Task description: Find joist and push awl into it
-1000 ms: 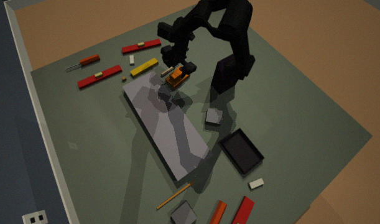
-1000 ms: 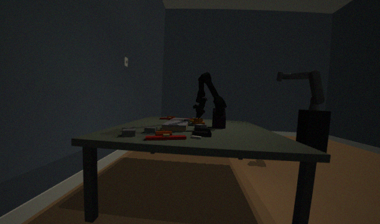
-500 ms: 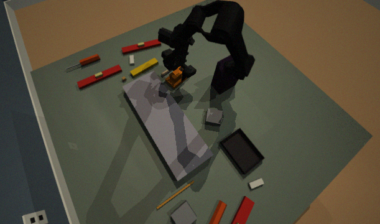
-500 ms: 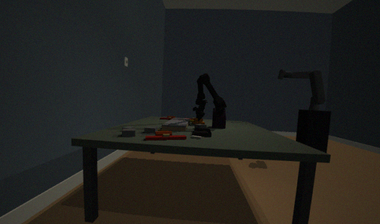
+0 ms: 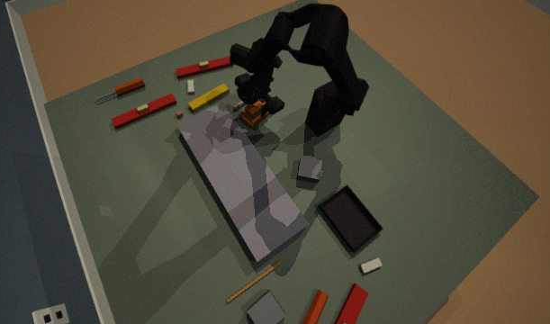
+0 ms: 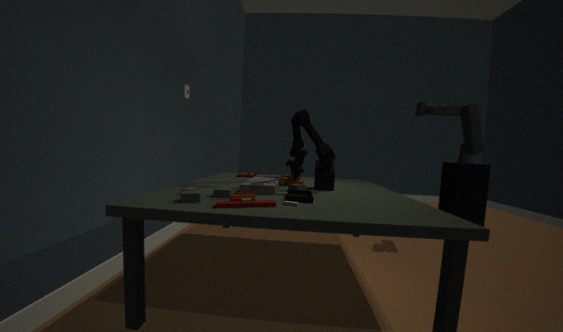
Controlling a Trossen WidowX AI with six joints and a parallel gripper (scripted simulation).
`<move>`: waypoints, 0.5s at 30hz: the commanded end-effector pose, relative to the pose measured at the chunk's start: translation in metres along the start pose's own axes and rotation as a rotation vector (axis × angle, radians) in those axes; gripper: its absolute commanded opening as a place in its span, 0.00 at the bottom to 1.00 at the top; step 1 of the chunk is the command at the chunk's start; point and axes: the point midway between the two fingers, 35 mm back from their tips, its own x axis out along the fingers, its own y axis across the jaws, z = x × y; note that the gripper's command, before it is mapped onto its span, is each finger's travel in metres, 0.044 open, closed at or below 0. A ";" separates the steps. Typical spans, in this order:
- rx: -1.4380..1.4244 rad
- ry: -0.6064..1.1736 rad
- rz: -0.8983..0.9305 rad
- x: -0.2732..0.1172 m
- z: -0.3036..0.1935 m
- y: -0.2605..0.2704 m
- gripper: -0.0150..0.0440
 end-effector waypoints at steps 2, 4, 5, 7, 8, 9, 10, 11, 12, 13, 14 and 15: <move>0.003 -0.003 0.001 0.000 0.000 0.000 0.72; 0.003 -0.003 0.001 0.000 0.000 0.000 0.70; 0.003 -0.003 0.001 0.000 0.000 0.000 0.69; 0.003 -0.003 0.001 0.000 0.000 0.000 0.66; 0.003 -0.003 0.001 0.000 0.000 0.000 0.65; 0.003 -0.003 0.001 0.000 0.000 0.000 0.64; 0.003 -0.003 0.001 0.000 0.000 0.000 0.63; 0.003 -0.003 0.001 0.000 0.000 0.000 0.62; 0.003 -0.003 0.001 0.000 0.000 0.000 0.61; 0.003 -0.003 0.001 0.000 0.000 0.000 0.60; 0.003 -0.003 0.001 0.000 0.000 0.000 0.58; 0.003 -0.003 0.001 0.000 0.000 0.000 0.57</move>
